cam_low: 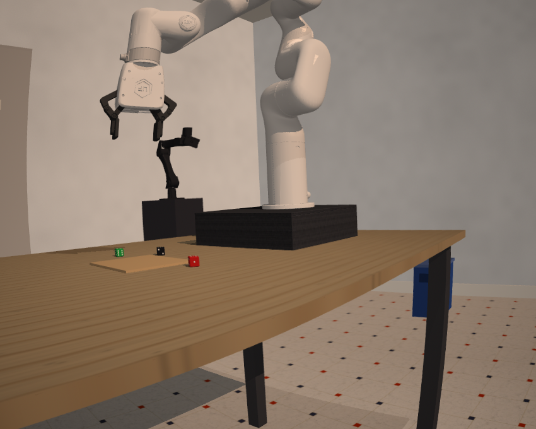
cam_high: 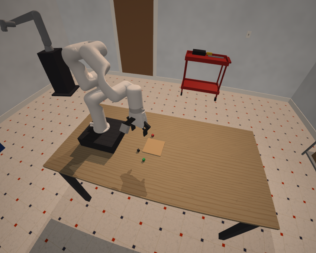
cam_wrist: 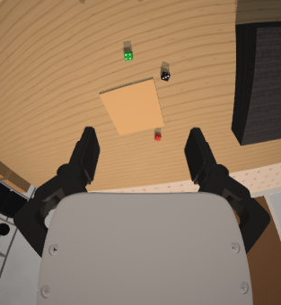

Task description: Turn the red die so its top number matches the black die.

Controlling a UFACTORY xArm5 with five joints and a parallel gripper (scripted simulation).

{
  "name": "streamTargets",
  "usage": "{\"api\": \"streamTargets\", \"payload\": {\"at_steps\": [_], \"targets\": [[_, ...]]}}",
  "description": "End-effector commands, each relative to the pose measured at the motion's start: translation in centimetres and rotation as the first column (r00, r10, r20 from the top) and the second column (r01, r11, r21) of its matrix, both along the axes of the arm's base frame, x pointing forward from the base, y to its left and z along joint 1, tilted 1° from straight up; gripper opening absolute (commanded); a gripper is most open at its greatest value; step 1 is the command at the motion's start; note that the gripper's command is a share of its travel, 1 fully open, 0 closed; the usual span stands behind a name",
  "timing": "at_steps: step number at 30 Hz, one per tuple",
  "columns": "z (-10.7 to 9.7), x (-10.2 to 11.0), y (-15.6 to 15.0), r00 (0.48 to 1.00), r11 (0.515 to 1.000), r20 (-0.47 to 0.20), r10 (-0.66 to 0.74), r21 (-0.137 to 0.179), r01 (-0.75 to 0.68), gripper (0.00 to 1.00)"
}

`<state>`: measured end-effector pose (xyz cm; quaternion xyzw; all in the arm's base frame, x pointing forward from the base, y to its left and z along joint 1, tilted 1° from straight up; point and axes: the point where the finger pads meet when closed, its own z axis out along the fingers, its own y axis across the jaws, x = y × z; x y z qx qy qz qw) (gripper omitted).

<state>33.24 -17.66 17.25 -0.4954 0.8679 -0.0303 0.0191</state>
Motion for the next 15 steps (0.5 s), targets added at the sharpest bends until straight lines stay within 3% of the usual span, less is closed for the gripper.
{"api": "streamTargets", "payload": {"at_steps": [1, 7, 15], "targets": [[-3.3, 0.3, -2.8, 0.985, 0.985, -0.017, -0.171, 0.015, 0.171, 1.0], [-7.7, -0.8, -5.8, 0.921, 0.921, -0.048, -0.388, 0.03, 0.389, 1.0], [-8.7, -1.1, -6.3, 0.901, 0.901, -0.055, -0.43, 0.032, 0.432, 1.0]]}}
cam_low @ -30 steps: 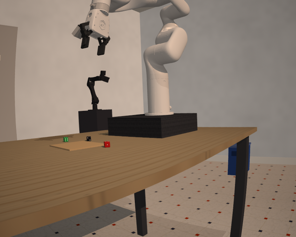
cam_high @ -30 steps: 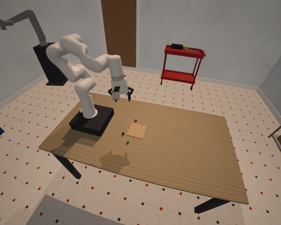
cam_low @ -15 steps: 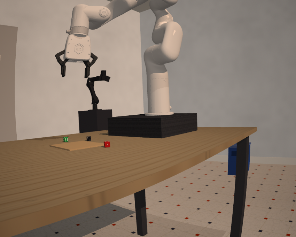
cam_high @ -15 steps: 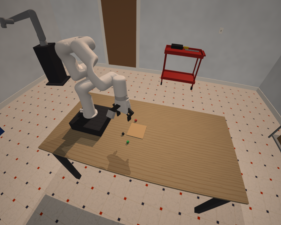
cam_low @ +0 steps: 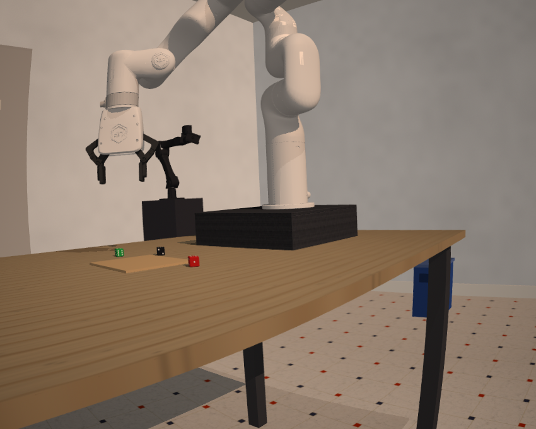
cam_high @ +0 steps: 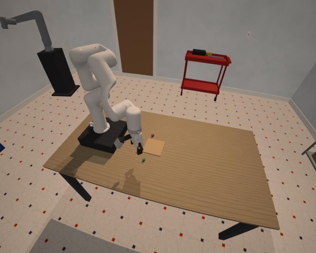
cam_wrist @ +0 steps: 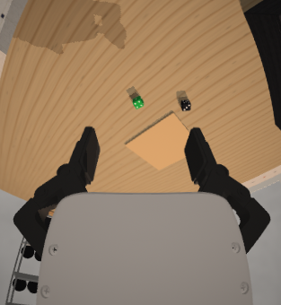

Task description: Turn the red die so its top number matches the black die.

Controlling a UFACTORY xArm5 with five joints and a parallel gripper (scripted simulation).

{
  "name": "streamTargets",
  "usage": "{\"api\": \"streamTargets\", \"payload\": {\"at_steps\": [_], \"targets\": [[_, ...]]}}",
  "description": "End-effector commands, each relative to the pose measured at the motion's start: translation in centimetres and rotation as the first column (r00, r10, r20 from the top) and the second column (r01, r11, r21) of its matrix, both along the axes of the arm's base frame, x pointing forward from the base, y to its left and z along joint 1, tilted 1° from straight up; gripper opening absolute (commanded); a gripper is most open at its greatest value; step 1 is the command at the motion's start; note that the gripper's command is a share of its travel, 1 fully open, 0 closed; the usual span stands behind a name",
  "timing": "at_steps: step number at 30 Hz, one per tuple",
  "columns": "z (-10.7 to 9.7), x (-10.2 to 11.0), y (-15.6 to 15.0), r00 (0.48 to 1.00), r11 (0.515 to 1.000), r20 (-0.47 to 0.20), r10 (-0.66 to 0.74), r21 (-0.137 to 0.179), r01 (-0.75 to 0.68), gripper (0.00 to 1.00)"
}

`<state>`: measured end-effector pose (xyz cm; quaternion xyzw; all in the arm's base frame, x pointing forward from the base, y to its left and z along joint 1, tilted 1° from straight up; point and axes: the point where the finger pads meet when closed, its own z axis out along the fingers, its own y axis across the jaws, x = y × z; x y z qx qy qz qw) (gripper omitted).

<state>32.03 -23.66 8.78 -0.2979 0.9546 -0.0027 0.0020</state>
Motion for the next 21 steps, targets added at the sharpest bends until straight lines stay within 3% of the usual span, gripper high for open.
{"api": "streamTargets", "payload": {"at_steps": [1, 15, 21], "targets": [[-0.2, 0.1, -0.3, 1.0, 1.0, 0.002, -0.014, -0.001, 0.014, 1.0], [-0.4, 0.2, -0.3, 1.0, 1.0, 0.002, -0.014, -0.001, 0.014, 1.0], [-3.3, 0.3, -0.3, 1.0, 1.0, 0.002, -0.014, -0.001, 0.014, 1.0]]}}
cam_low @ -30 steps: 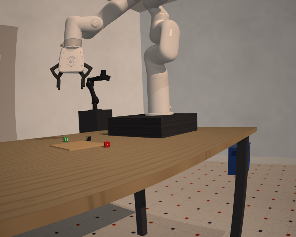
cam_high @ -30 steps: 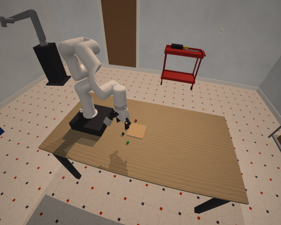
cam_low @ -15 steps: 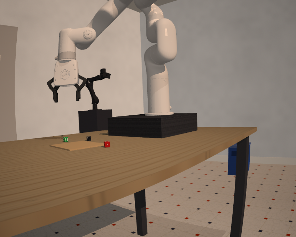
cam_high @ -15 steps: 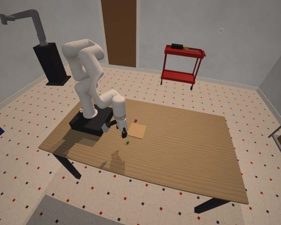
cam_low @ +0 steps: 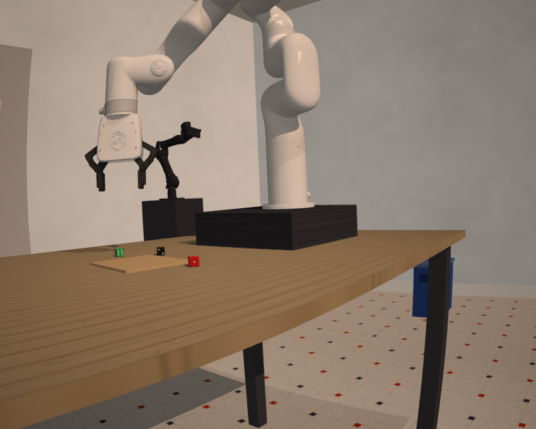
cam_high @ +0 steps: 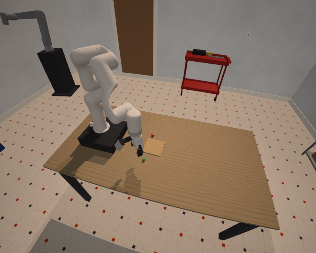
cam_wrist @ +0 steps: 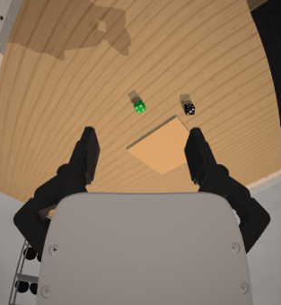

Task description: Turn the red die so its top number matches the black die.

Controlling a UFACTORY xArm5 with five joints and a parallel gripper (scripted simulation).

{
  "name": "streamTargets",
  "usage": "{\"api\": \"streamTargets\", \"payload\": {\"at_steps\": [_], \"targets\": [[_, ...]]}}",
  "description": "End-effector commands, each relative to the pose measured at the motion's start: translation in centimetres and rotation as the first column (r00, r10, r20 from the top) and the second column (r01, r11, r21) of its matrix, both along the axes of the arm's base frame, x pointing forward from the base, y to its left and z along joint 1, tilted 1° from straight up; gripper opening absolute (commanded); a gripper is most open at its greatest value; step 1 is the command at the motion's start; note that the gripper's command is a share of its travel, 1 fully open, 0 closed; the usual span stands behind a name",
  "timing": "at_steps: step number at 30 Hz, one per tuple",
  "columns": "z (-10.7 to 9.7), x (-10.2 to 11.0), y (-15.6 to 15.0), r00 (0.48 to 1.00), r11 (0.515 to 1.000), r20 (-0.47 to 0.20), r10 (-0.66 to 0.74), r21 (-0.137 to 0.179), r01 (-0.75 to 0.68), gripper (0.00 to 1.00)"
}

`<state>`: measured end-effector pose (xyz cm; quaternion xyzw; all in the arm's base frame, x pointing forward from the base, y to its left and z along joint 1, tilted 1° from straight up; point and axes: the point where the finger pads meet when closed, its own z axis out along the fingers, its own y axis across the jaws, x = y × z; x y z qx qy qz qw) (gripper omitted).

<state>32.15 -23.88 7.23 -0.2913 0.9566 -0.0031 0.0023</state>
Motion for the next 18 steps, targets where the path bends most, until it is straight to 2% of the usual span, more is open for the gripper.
{"api": "streamTargets", "payload": {"at_steps": [1, 5, 7, 11, 14, 18], "targets": [[-2.6, 0.2, 0.0, 1.0, 1.0, 0.001, 0.0, -0.001, 0.0, 1.0], [-6.1, 0.3, 0.0, 1.0, 1.0, 0.001, 0.0, -0.001, 0.0, 1.0], [-6.1, 0.3, 0.0, 1.0, 1.0, 0.001, 0.0, -0.001, 0.0, 1.0], [-8.8, 0.4, 0.0, 1.0, 1.0, 0.001, 0.0, -0.001, 0.0, 1.0], [-9.8, 0.5, 0.0, 1.0, 1.0, 0.001, 0.0, -0.001, 0.0, 1.0], [-9.9, 0.5, 0.0, 1.0, 1.0, 0.001, 0.0, -0.001, 0.0, 1.0]]}}
